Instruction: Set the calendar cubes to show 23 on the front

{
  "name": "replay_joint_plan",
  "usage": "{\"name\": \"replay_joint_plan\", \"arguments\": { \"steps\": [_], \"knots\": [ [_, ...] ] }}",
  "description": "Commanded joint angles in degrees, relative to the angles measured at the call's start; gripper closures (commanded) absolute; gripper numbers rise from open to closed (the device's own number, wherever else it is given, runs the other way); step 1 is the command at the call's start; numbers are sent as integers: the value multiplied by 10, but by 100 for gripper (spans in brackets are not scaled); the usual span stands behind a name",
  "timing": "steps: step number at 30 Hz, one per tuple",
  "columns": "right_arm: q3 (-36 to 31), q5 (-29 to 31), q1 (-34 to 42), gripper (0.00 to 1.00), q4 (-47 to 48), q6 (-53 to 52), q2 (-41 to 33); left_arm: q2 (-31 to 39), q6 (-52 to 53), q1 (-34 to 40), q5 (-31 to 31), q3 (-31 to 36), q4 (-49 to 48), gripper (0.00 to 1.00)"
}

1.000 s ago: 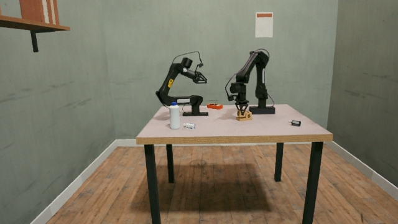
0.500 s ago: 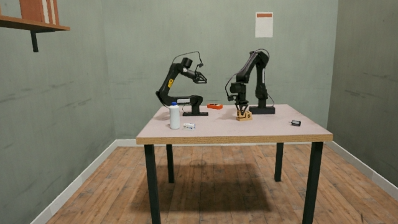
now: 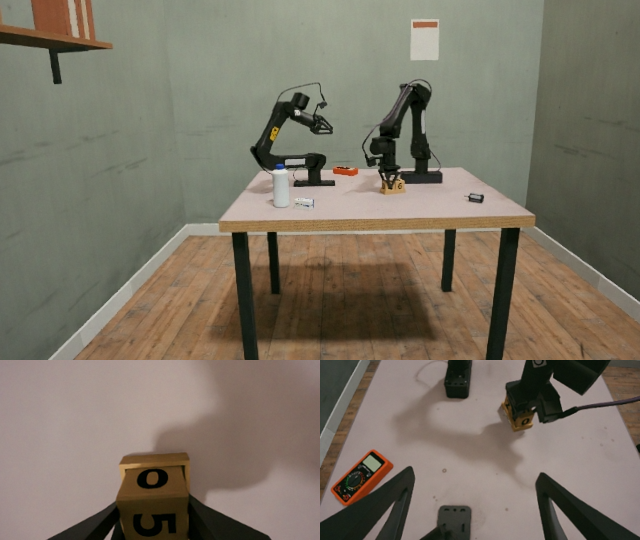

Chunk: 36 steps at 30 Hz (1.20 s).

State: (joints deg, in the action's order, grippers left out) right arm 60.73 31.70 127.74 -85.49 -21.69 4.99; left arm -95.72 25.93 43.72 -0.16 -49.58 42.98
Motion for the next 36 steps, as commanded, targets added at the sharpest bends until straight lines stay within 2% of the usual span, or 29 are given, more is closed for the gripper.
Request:
{"name": "replay_joint_plan", "arguments": {
  "steps": [1,5,19,23,27,36],
  "knots": [
    [9,6,2,0,-2,-3,-5,-18,-6,-2,2,14,-9,60],
    [9,6,2,0,-2,-3,-5,-8,1,-7,2,-30,33,60],
    [9,6,2,0,-2,-3,-5,-9,1,-7,2,-31,34,60],
    [9,6,2,0,-2,-3,-5,8,-3,1,0,-2,-3,60],
    [9,6,2,0,-2,-3,-5,-8,-6,5,0,13,-30,60],
    [9,6,2,0,-2,-3,-5,-16,-8,7,0,24,-22,60]
  ]
}}
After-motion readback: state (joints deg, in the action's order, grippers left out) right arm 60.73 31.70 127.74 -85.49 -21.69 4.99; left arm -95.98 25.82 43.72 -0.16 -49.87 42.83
